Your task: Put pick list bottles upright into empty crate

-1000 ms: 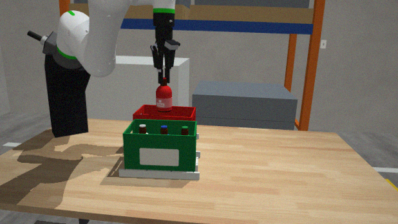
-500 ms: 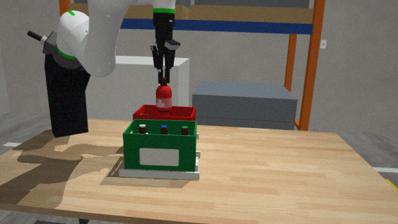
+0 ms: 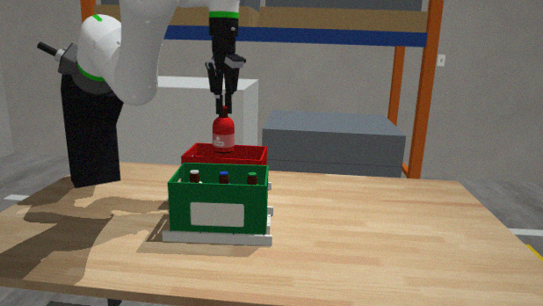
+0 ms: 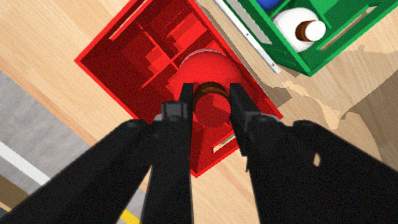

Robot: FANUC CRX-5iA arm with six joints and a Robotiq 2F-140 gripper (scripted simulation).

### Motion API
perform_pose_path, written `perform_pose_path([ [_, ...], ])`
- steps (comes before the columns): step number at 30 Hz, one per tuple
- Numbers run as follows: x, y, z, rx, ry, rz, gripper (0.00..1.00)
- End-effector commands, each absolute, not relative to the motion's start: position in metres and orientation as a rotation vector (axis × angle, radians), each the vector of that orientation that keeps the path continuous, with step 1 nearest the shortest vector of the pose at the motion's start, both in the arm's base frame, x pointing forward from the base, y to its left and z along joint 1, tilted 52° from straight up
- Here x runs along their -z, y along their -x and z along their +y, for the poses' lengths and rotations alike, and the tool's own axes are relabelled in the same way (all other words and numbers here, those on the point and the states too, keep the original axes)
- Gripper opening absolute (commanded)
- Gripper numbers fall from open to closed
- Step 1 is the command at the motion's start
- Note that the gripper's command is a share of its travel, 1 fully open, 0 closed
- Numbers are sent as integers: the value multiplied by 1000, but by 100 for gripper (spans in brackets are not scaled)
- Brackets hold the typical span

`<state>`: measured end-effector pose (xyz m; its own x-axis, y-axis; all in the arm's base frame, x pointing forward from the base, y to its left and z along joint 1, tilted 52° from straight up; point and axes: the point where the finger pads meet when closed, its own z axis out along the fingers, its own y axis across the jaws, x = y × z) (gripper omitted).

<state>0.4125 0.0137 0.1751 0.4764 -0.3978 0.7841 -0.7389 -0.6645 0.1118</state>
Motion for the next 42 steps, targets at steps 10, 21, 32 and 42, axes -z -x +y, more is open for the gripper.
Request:
perform_pose_path([
  [10,-170,-417,9,-1050,-2290,-945,10],
  [21,-165,-421,3,-1050,-2290,-945,10],
  [32,-158,-427,-4,-1050,-2290,-945,10],
  [42,-153,-430,-9,-1050,-2290,-945,10],
])
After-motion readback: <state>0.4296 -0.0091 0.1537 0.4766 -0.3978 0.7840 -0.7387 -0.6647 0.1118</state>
